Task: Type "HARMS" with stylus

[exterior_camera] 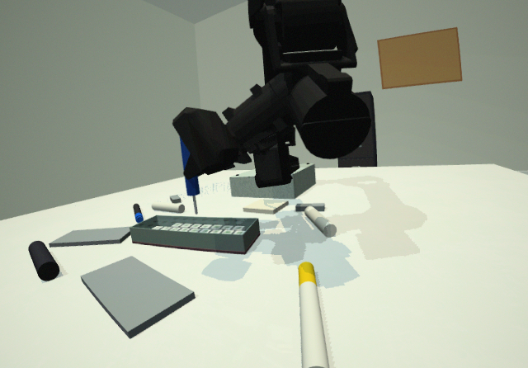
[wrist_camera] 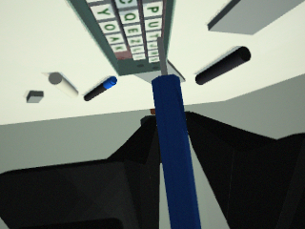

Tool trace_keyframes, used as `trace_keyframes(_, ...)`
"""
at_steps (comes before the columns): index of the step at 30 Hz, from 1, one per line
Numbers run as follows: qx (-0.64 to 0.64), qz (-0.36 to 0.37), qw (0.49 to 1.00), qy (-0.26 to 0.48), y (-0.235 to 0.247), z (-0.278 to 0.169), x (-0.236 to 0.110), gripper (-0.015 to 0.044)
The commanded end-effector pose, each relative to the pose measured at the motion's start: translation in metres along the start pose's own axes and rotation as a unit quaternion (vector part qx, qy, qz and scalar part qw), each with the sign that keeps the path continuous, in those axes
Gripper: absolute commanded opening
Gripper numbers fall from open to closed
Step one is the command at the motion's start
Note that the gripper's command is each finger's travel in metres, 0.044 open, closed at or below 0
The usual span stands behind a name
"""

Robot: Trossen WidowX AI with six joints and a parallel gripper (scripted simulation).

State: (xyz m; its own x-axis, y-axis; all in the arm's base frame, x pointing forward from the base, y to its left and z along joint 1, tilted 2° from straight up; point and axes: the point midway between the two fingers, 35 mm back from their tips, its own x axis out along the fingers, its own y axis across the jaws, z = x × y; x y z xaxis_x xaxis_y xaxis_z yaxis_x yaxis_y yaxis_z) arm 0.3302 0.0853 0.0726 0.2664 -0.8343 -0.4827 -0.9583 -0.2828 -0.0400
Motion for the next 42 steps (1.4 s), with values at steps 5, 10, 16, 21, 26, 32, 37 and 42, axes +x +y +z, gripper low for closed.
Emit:
trace_keyframes(5, -0.003, 0.001, 1.0, 0.003, 0.014, -0.013, 0.017, 0.0)
trace_keyframes(10, -0.004, 0.001, 1.0, 0.005, 0.025, -0.021, 0.029, 0.0)
trace_keyframes(16, -0.005, 0.002, 1.0, 0.007, 0.035, -0.027, 0.039, 0.0)
trace_keyframes(21, -0.005, 0.002, 1.0, 0.007, 0.035, -0.019, 0.045, 0.0)
trace_keyframes(26, -0.005, 0.002, 1.0, 0.006, 0.035, -0.011, 0.05, 0.0)
trace_keyframes(32, -0.005, 0.002, 1.0, 0.006, 0.035, -0.011, 0.05, 0.0)
trace_keyframes(37, -0.005, 0.002, 1.0, 0.006, 0.036, -0.011, 0.05, 0.0079)
trace_keyframes(42, -0.005, 0.002, 1.0, 0.006, 0.036, -0.01, 0.051, 0.0081)
